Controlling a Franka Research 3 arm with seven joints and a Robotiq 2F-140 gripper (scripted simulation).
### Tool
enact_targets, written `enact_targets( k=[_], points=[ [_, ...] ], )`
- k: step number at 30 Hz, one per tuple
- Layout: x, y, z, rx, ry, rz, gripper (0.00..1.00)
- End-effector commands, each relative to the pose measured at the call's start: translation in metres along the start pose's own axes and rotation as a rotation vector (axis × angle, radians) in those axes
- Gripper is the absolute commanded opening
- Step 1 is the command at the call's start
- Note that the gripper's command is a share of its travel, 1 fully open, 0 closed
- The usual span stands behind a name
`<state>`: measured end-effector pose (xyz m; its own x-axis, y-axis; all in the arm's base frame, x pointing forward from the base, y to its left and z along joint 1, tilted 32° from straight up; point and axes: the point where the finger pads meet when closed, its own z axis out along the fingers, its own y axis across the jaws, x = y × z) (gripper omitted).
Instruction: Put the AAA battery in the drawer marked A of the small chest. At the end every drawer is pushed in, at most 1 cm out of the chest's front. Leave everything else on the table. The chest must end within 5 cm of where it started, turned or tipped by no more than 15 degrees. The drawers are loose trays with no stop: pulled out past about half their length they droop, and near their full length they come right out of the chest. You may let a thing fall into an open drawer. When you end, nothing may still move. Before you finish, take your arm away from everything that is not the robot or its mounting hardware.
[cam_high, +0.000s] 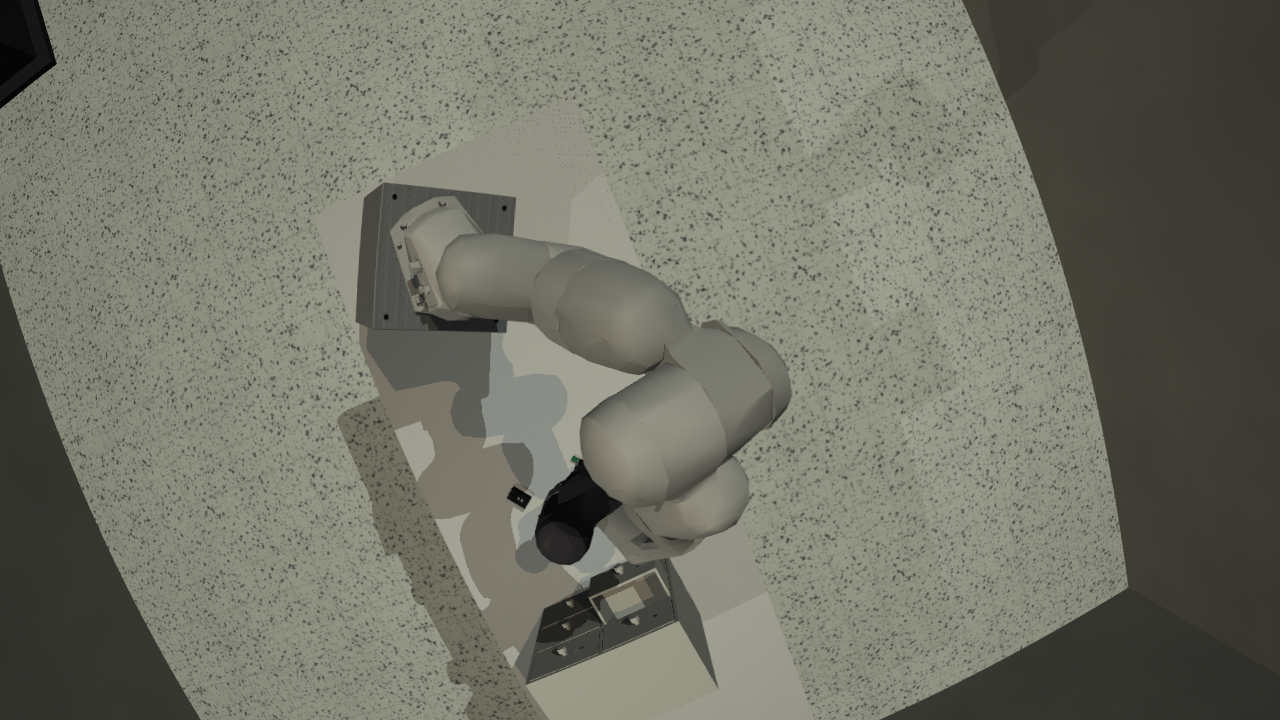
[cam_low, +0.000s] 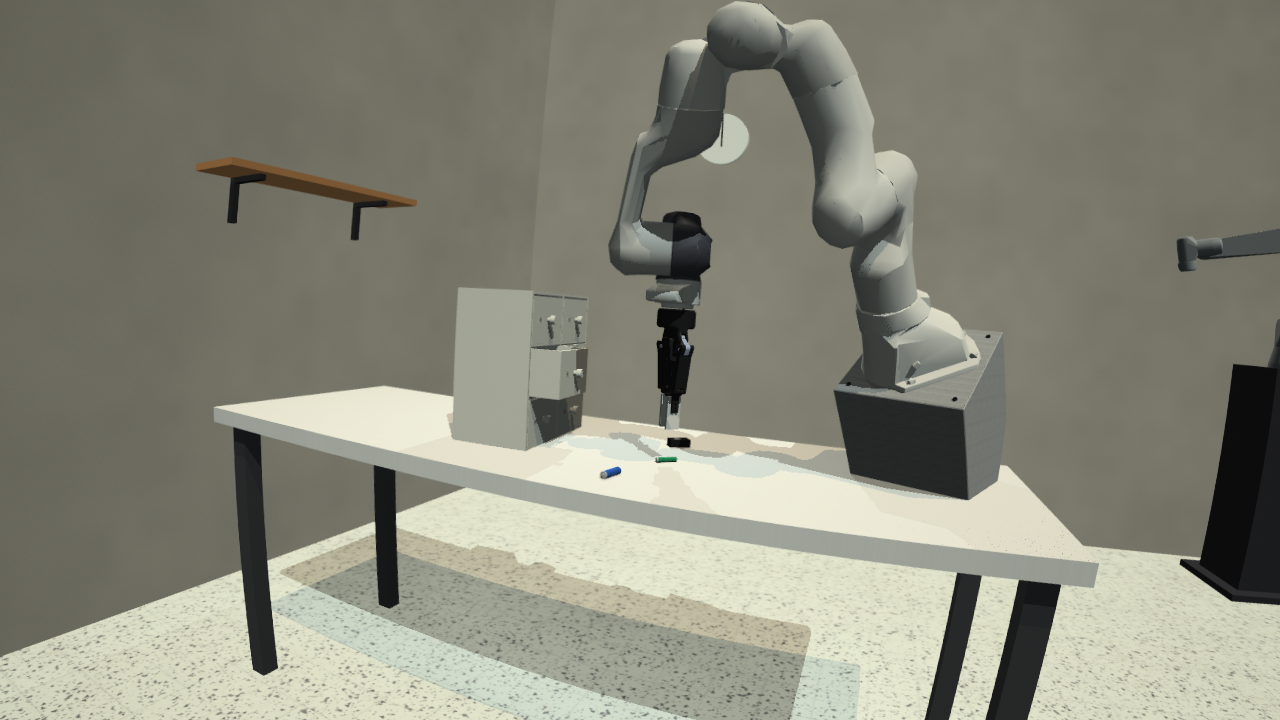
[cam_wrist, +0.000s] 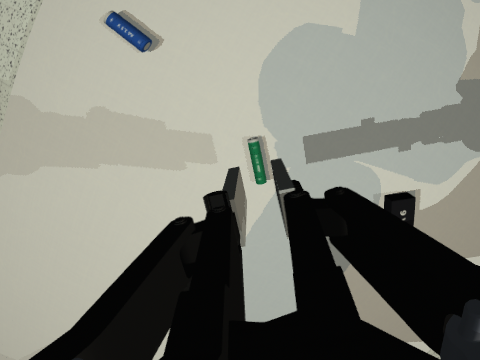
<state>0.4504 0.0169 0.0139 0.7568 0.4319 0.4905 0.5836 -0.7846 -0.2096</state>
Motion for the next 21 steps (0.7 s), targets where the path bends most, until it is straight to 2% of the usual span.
enact_targets(
  k=[1,9,21],
  points=[
    [0.0,0.0,0.001,-0.001,-0.002,0.001,0.15],
    [0.0,0.0,0.007,-0.001,-0.002,0.001,0.15],
    [0.0,0.0,0.034,-0.001,-0.002,0.001,0.15]
  ],
)
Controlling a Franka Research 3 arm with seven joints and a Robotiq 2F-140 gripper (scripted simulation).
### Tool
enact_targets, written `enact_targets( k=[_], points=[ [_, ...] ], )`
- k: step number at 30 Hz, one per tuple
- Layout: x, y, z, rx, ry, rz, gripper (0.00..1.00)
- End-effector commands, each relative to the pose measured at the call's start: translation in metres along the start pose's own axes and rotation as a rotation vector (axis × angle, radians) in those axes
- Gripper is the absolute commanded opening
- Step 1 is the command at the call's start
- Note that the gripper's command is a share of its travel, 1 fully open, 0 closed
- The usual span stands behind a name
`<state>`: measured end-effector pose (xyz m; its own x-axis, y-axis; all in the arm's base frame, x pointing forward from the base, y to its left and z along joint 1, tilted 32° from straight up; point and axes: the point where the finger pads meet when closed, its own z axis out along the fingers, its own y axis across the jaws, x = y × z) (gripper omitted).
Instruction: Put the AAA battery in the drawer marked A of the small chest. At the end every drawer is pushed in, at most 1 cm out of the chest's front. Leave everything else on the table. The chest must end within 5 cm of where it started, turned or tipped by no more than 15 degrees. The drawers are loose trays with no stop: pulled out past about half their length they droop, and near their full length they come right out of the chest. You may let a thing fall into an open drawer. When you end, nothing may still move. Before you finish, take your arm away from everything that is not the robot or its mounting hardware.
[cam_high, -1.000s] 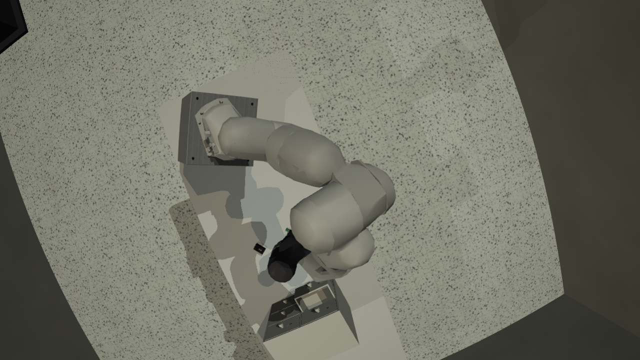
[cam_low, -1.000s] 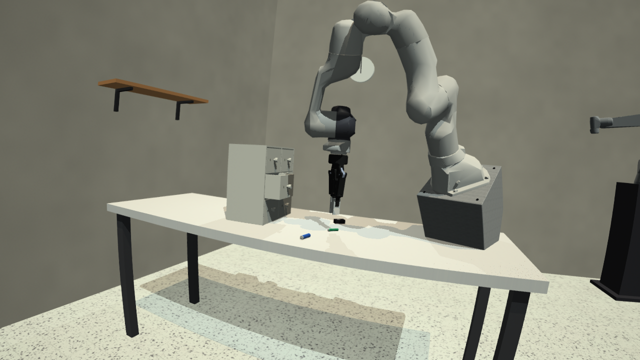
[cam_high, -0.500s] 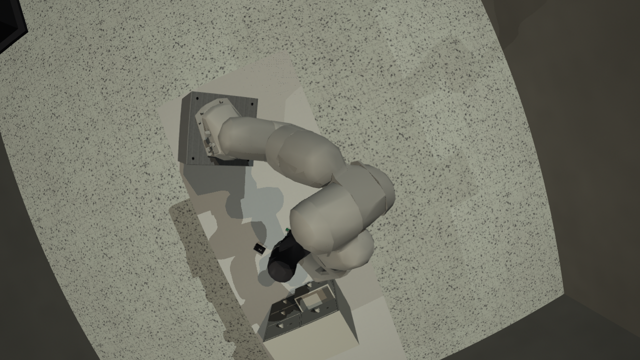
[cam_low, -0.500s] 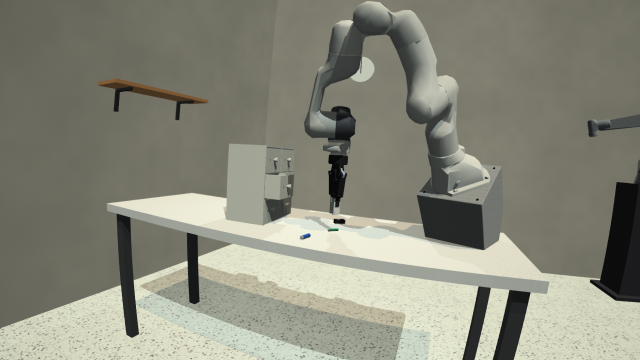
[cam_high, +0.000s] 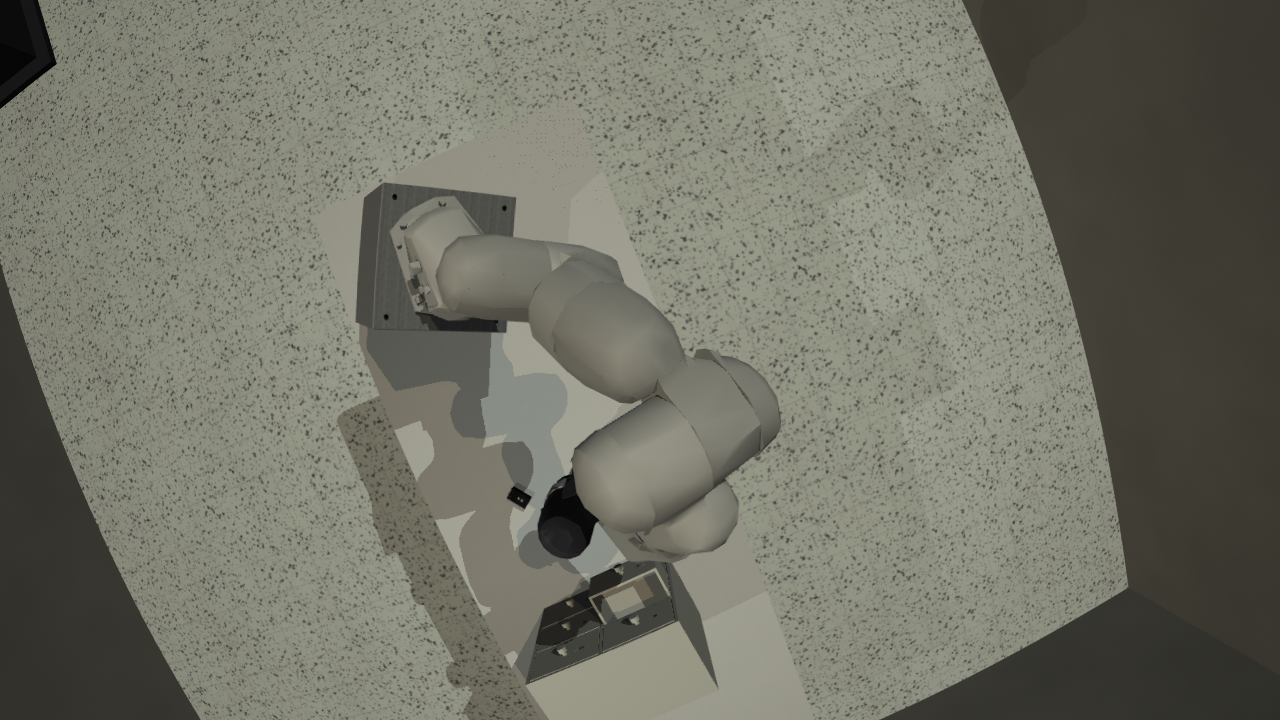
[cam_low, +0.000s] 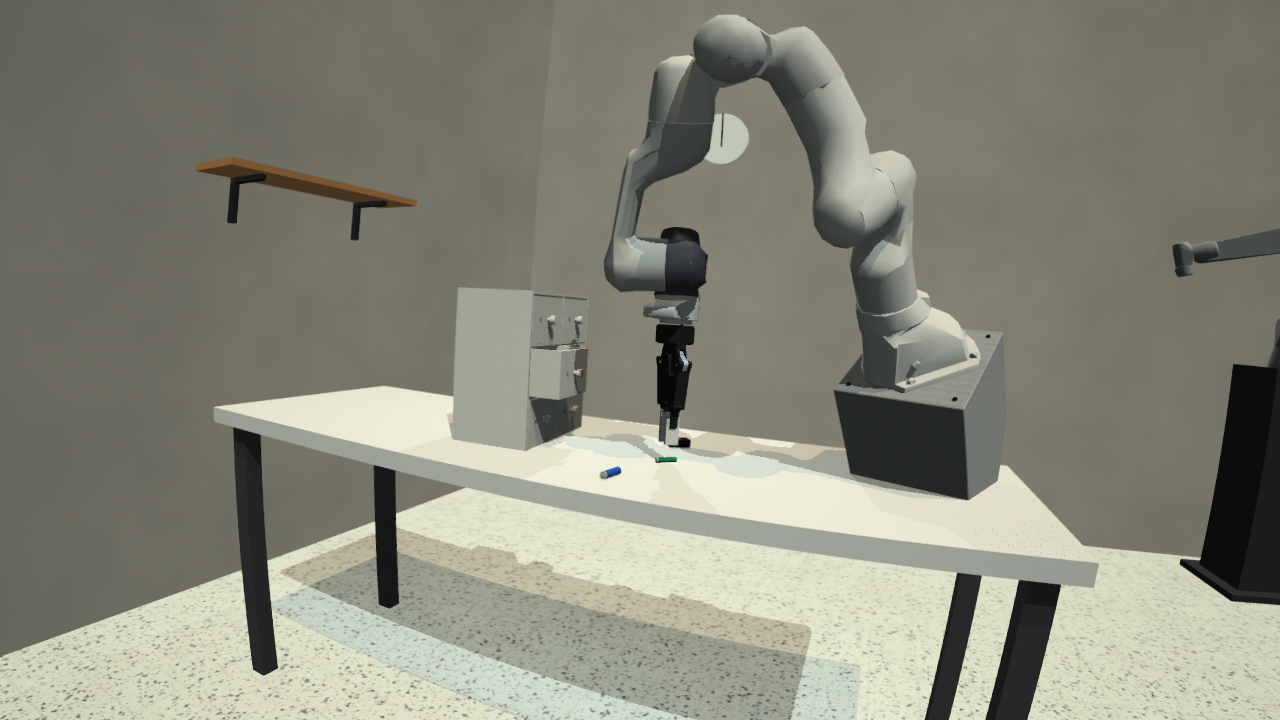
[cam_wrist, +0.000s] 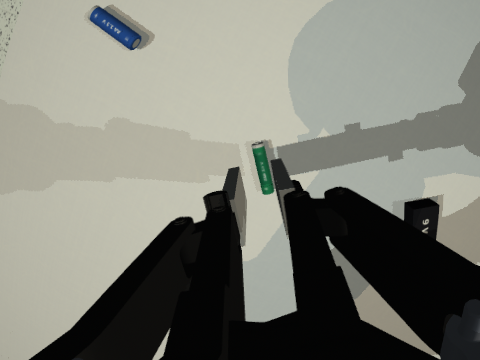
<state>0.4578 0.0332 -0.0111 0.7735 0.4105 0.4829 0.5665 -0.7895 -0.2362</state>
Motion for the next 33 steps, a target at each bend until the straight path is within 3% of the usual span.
enact_targets(
  k=[1,11,33],
  points=[
    [0.0,0.004,0.004,-0.016,0.0,-0.027,0.15],
    [0.0,0.004,0.021,-0.016,0.0,-0.027,0.15],
    [0.0,0.004,0.022,-0.016,0.0,-0.027,0.15]
  ],
)
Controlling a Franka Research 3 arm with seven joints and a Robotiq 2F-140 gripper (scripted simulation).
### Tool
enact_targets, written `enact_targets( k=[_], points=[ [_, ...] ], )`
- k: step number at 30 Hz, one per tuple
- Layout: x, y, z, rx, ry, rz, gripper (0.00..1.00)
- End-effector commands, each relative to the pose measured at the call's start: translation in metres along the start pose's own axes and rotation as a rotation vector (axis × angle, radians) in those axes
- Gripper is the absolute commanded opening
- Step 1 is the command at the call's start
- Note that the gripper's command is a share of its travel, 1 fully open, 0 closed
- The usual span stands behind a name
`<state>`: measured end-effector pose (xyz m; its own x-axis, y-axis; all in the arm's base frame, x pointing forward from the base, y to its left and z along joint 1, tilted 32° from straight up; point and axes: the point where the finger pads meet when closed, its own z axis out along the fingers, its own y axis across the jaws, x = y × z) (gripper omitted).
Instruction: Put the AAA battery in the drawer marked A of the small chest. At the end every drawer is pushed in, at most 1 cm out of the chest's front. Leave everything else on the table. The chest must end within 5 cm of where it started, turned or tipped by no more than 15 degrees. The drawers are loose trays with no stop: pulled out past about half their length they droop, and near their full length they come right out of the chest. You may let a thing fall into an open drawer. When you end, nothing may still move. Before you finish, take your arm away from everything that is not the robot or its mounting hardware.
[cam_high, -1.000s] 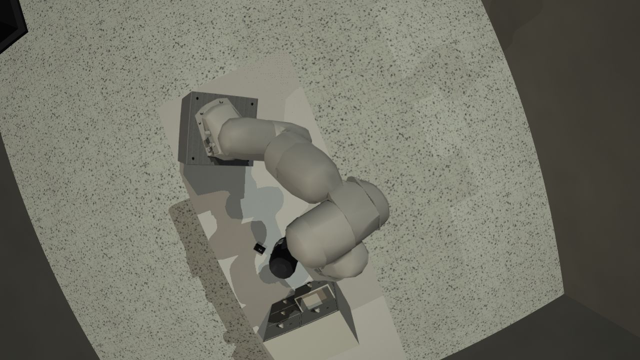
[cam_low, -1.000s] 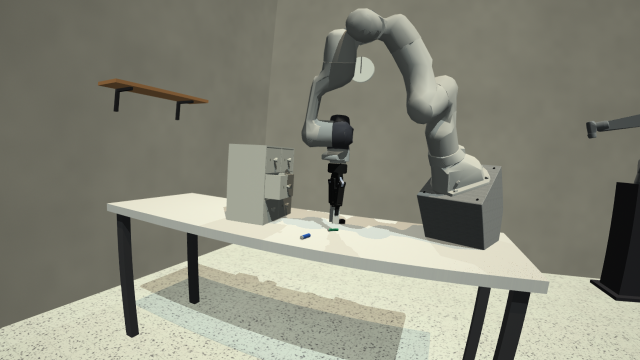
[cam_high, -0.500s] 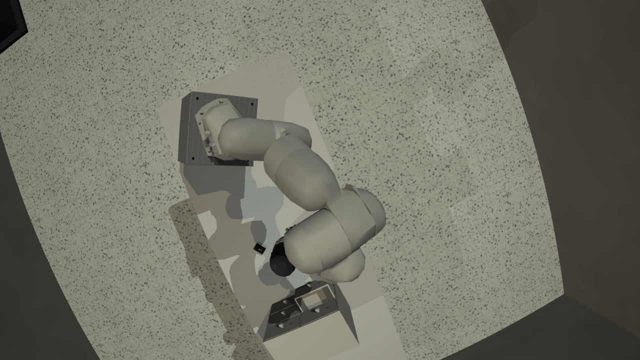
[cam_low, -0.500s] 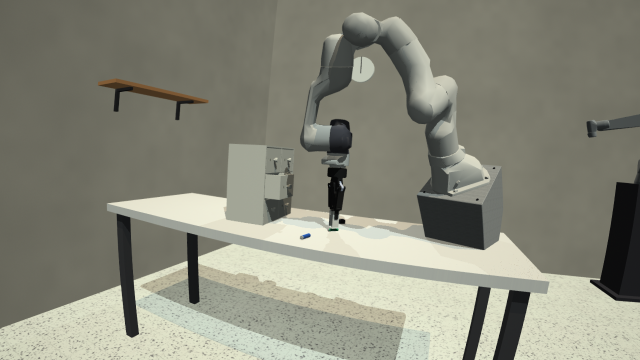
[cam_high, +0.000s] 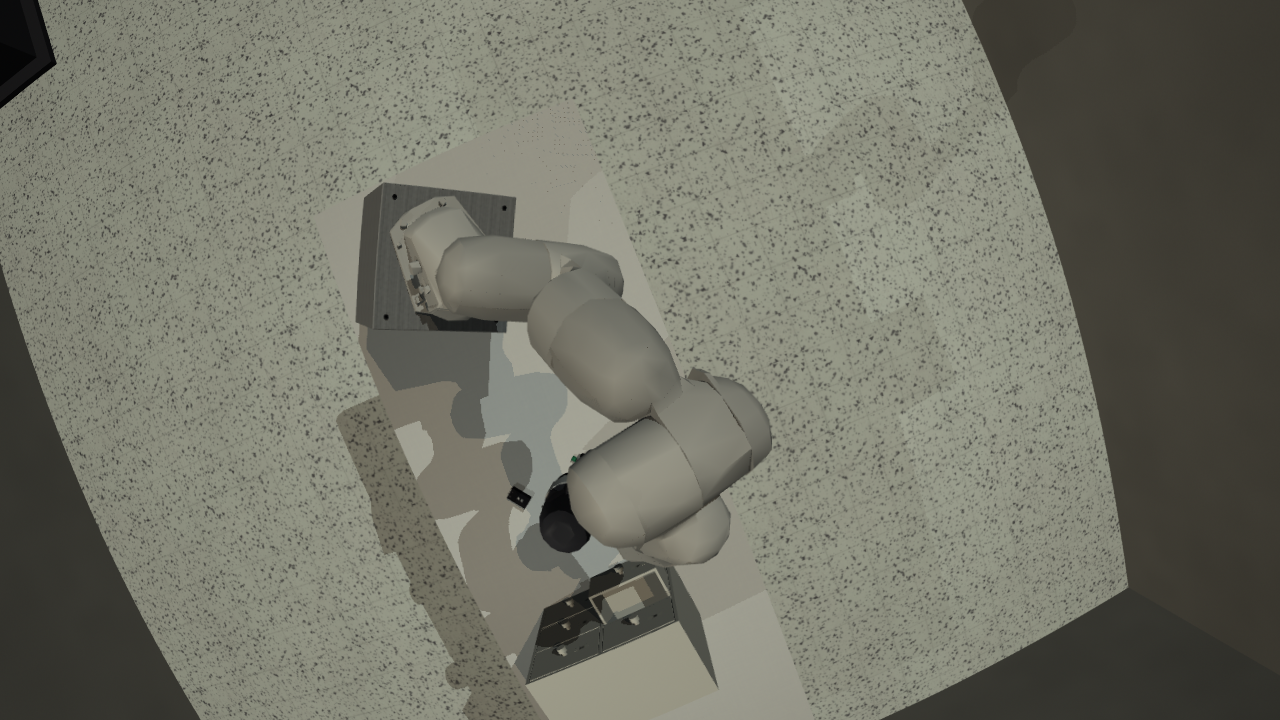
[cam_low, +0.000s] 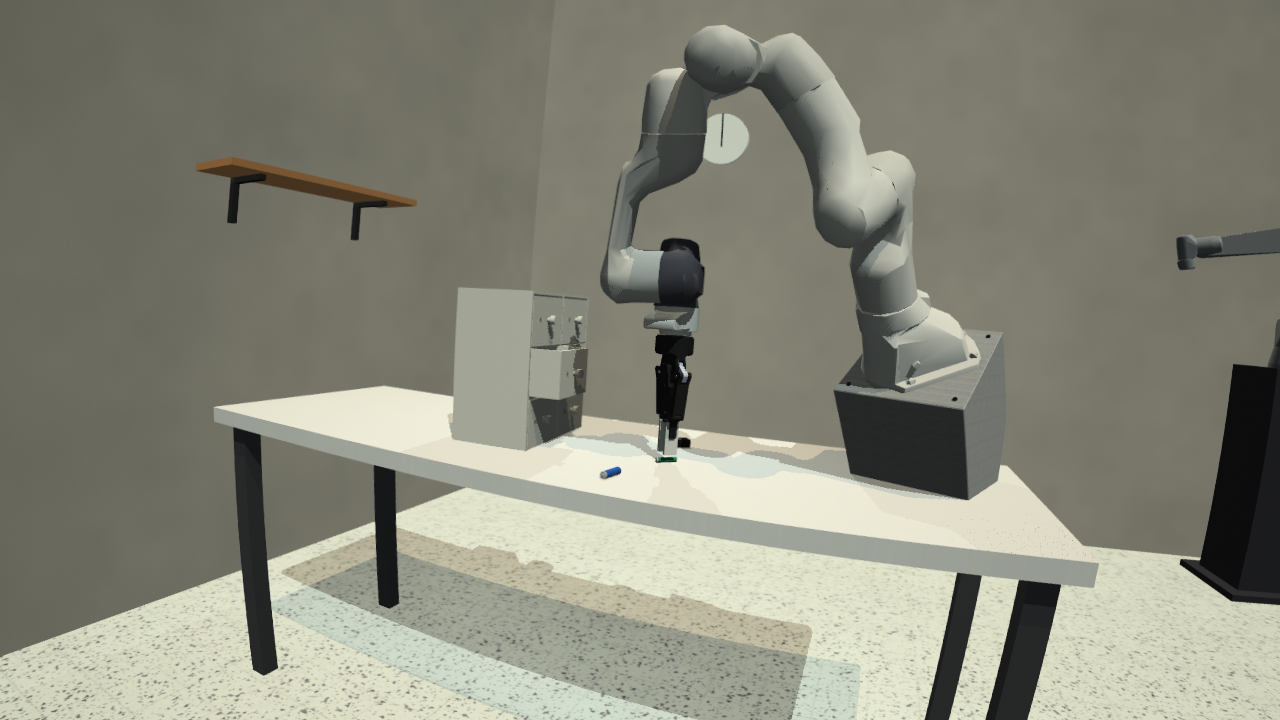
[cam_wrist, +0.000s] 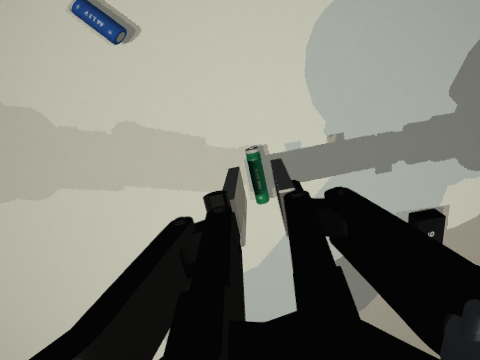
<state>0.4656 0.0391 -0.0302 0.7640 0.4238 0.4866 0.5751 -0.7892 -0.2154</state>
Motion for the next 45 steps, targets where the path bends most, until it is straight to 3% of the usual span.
enact_targets(
  k=[1,38,45],
  points=[
    [0.0006,-0.0004,0.0007,-0.001,0.0,-0.01,0.15],
    [0.0013,-0.0008,0.0009,-0.001,0.0,-0.01,0.15],
    [0.0013,-0.0008,0.0092,-0.001,0.0,-0.01,0.15]
  ],
)
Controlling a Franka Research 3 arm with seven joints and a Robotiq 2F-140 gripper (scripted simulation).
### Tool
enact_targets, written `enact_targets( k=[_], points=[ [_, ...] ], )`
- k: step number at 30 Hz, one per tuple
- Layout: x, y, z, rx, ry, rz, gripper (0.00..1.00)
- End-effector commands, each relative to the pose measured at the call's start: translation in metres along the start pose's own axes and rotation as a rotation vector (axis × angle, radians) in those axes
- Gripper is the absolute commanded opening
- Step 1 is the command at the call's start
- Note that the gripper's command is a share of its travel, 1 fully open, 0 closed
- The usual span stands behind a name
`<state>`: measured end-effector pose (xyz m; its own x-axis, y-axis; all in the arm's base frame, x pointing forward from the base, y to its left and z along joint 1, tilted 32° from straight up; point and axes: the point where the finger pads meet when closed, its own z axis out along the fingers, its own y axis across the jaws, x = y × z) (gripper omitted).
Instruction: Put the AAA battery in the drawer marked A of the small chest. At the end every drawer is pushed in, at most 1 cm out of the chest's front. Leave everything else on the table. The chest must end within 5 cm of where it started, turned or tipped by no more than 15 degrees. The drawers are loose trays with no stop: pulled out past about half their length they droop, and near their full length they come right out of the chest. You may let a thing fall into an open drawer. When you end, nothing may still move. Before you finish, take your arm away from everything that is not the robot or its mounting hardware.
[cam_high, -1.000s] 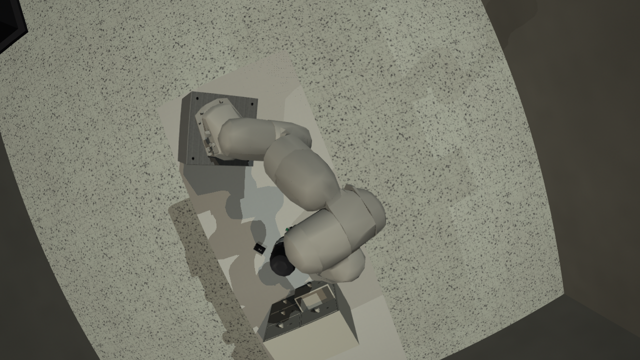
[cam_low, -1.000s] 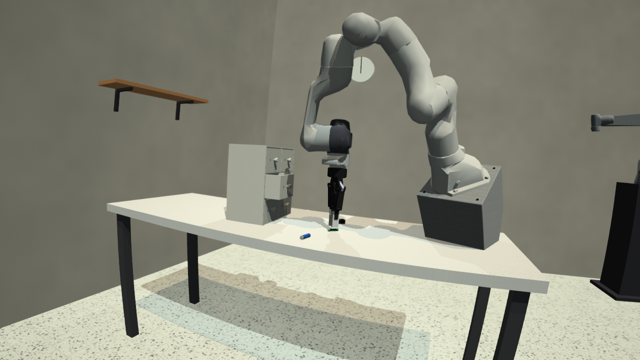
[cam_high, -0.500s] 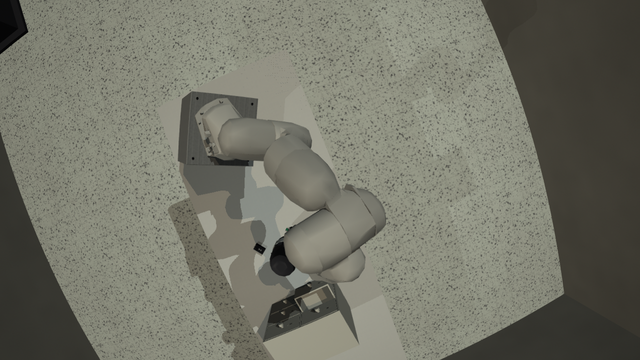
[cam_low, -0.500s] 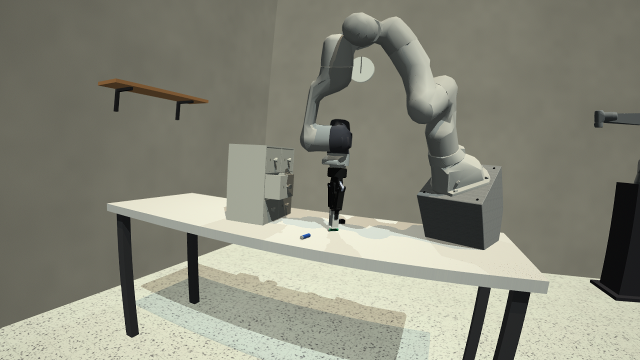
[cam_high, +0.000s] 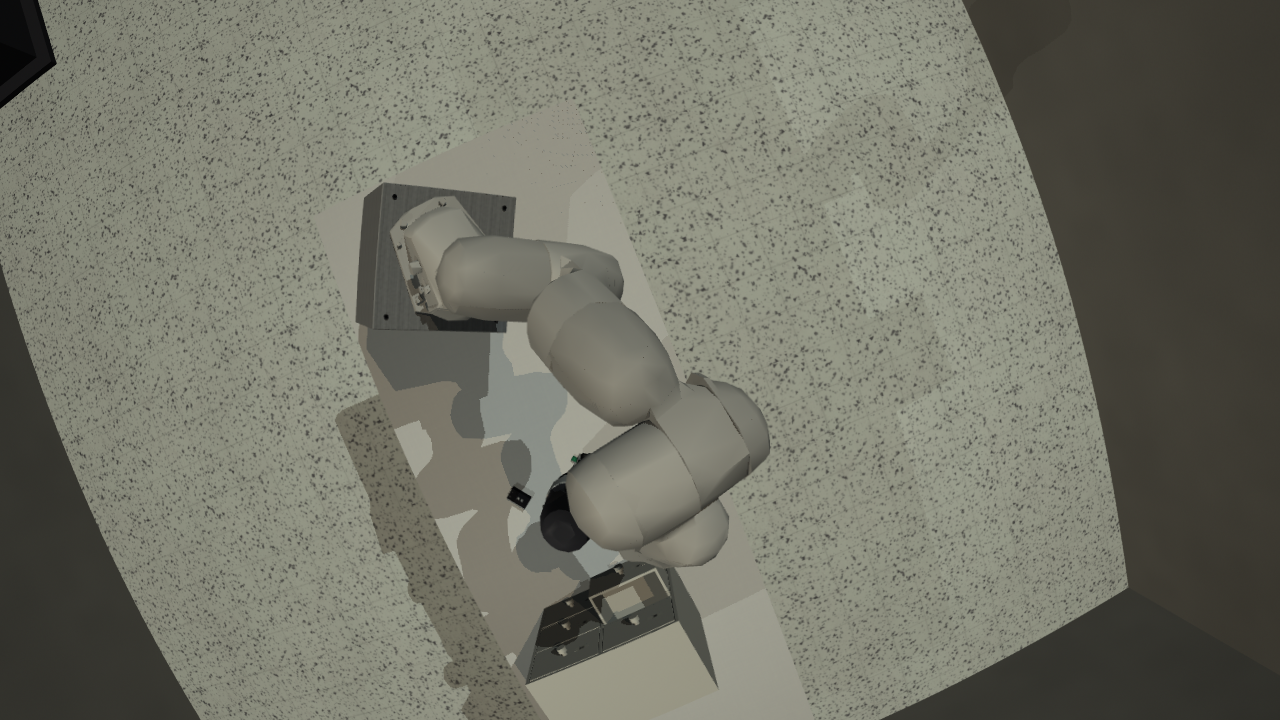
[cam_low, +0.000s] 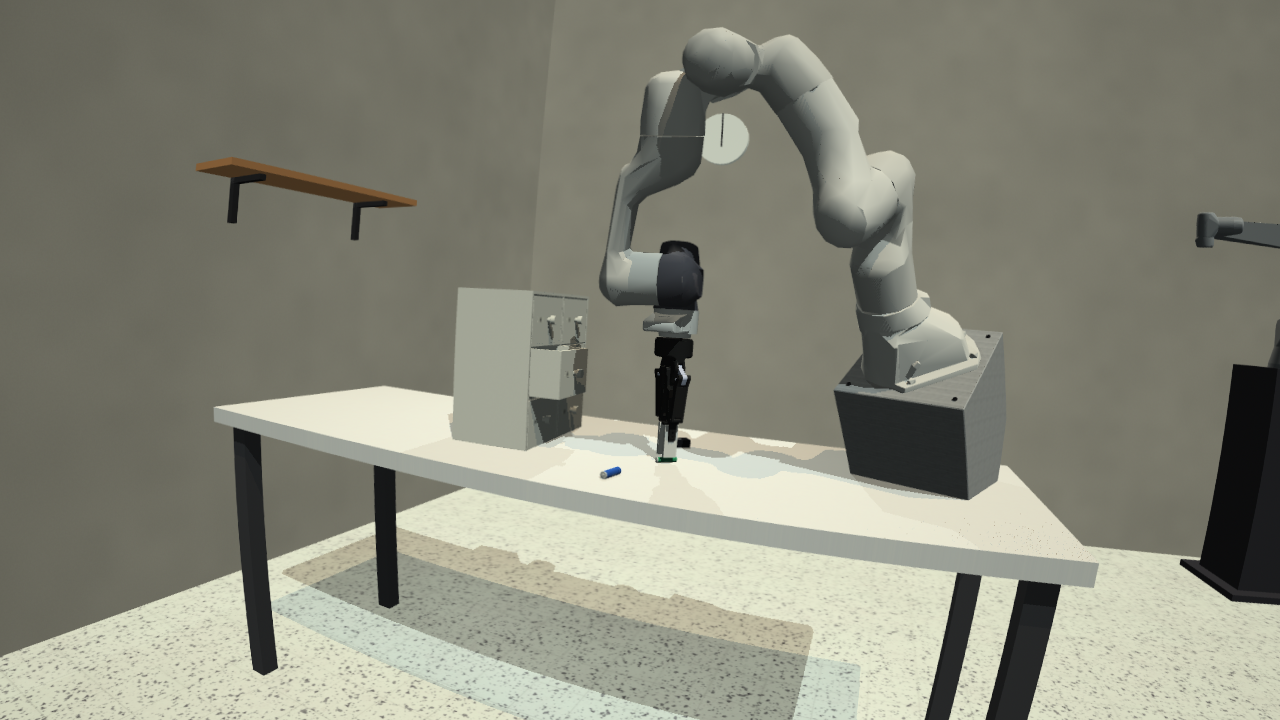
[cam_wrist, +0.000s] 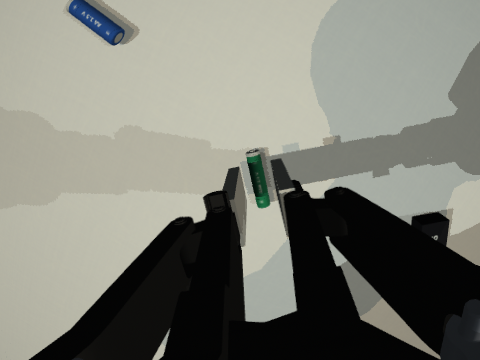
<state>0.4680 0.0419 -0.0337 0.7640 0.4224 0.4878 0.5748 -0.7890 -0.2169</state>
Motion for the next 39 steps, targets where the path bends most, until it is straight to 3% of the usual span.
enact_targets(
  k=[1,31,32,39],
  points=[
    [0.0,-0.0006,0.006,-0.003,-0.002,-0.011,0.15],
    [0.0,-0.0006,0.0128,-0.003,-0.002,-0.011,0.15],
    [0.0,-0.0006,0.0128,-0.003,-0.002,-0.011,0.03],
    [0.0,-0.0006,0.0128,-0.003,-0.002,-0.011,0.03]
  ],
)
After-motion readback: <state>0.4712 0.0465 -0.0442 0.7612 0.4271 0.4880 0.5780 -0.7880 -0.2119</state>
